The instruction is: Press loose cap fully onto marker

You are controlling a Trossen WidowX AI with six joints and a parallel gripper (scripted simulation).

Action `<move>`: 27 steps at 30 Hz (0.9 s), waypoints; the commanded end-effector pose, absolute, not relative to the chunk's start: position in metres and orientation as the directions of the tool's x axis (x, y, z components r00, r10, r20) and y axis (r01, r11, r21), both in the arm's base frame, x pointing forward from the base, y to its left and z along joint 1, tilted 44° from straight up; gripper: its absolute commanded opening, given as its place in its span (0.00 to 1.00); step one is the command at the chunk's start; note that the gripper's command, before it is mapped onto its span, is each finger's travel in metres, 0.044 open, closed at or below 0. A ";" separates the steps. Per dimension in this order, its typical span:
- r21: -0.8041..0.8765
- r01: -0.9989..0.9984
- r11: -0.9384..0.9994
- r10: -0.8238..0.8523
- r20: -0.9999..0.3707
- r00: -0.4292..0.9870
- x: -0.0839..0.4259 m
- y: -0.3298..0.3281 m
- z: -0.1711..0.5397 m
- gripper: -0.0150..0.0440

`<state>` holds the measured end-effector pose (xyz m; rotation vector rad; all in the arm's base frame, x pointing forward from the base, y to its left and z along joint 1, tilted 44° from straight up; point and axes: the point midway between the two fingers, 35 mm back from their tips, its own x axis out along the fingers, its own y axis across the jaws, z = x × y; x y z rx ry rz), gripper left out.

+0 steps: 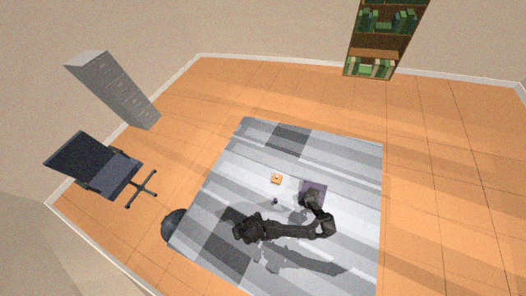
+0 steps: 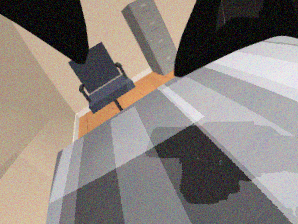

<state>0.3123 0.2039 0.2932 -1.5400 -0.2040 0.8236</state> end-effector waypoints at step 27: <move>0.277 -0.941 0.195 0.689 -0.721 -0.070 0.227 0.088 0.055 0.66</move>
